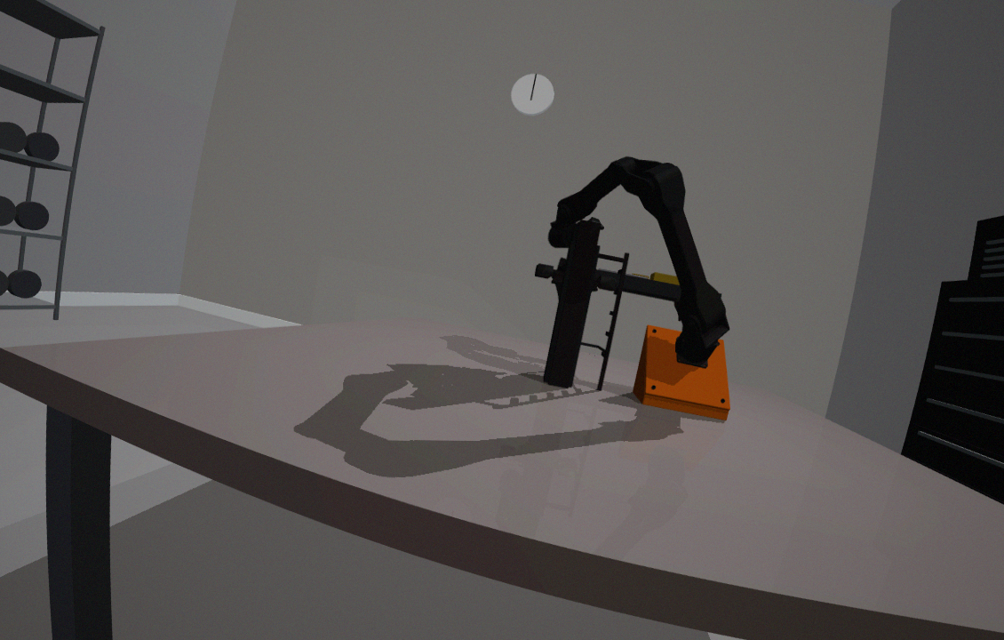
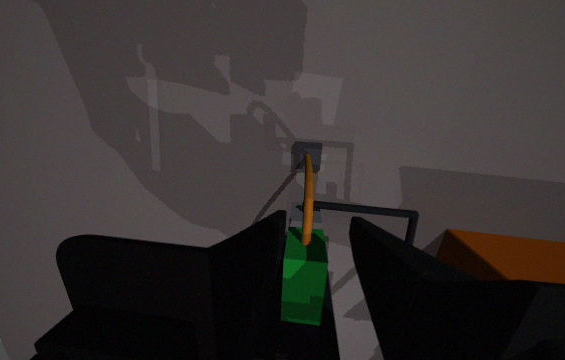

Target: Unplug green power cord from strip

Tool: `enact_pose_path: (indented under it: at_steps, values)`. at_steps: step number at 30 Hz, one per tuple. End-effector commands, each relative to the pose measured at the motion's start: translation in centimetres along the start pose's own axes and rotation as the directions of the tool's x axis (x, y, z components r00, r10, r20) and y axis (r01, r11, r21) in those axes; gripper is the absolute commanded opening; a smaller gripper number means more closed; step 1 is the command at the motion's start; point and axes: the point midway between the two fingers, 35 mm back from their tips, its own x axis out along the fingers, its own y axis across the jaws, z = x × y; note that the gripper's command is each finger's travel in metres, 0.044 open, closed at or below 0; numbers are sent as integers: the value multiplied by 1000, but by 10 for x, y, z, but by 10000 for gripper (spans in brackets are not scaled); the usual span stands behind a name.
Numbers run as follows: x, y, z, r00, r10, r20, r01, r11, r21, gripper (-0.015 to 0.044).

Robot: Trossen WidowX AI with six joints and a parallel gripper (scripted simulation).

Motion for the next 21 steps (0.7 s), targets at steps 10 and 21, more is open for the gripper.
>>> enact_pose_path:
  at_steps: [10, 21]
  values:
    - [0, 3, -9, 1000, -2, 13, 2, 1000, 1, 160]
    - [0, 4, -27, 1000, -3, 12, 3, 1000, 1, 160]
